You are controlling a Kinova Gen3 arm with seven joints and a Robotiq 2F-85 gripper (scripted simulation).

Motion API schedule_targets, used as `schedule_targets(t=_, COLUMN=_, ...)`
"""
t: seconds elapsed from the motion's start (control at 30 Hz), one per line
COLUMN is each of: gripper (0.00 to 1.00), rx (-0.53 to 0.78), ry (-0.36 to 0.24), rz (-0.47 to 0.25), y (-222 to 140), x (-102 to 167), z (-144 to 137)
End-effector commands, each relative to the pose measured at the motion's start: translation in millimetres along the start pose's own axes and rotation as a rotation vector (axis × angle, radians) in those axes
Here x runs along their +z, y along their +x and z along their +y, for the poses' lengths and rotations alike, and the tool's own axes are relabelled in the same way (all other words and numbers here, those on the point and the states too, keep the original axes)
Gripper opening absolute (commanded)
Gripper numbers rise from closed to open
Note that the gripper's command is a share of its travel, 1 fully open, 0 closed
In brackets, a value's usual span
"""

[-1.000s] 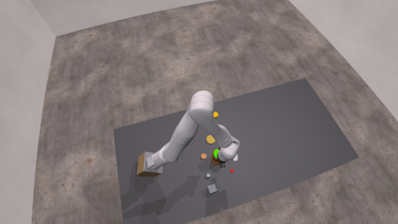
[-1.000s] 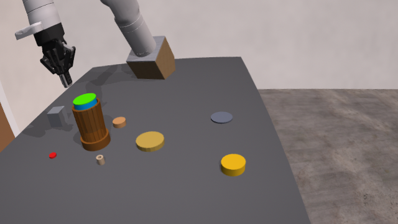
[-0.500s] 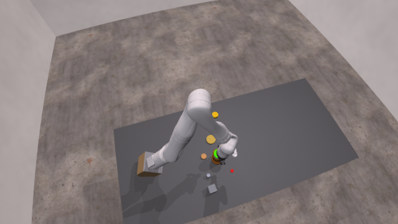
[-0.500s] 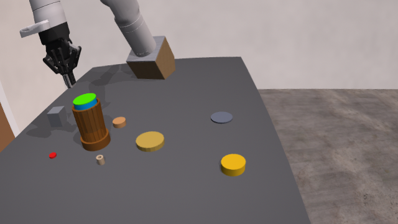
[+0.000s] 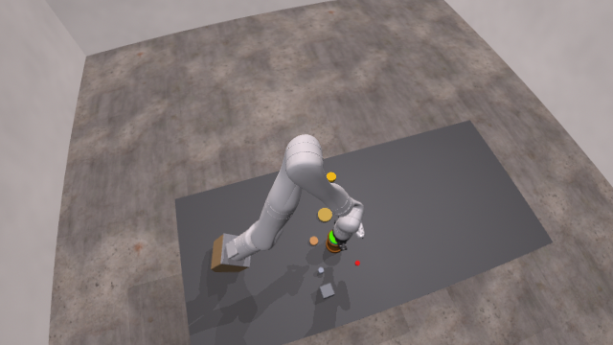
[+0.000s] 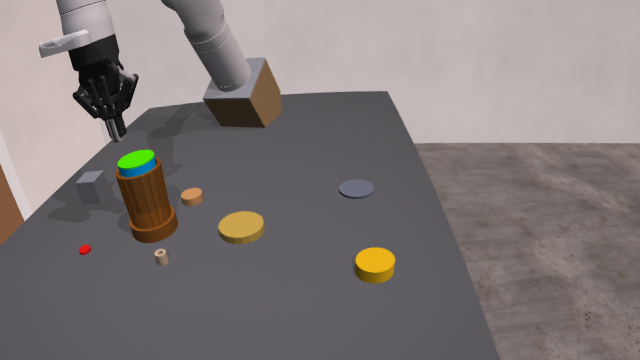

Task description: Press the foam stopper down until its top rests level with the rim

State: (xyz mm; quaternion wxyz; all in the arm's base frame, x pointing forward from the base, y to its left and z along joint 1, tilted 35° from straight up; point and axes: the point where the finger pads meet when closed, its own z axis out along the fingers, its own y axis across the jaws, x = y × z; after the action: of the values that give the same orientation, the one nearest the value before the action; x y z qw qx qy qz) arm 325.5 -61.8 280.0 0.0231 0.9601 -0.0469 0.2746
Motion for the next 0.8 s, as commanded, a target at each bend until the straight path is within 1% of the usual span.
schedule_targets(t=0.0, gripper=0.00, rx=-0.002, ry=-0.004, rz=0.003, y=0.4, x=-1.0, z=-0.1)
schedule_targets(t=0.03, gripper=0.00, rx=-0.002, ry=-0.004, rz=0.003, y=0.4, x=-1.0, z=-0.1)
schedule_targets(t=0.07, gripper=0.00, rx=-0.022, ry=-0.016, rz=0.009, y=0.7, x=-0.4, z=-4.6)
schedule_targets(t=0.27, gripper=0.00, rx=-0.022, ry=-0.016, rz=0.009, y=0.7, x=-0.4, z=-4.6)
schedule_targets(t=0.3, gripper=0.00, rx=-0.040, ry=-0.028, rz=0.015, y=1.0, x=0.0, z=-8.6)
schedule_targets(t=0.47, gripper=0.00, rx=-0.040, ry=-0.028, rz=0.015, y=1.0, x=0.0, z=-8.6)
schedule_targets(t=0.5, gripper=0.00, rx=-0.055, ry=-0.038, rz=0.020, y=1.1, x=0.5, z=-12.1)
schedule_targets(t=0.77, gripper=0.00, rx=-0.055, ry=-0.038, rz=0.020, y=1.1, x=0.5, z=-12.1)
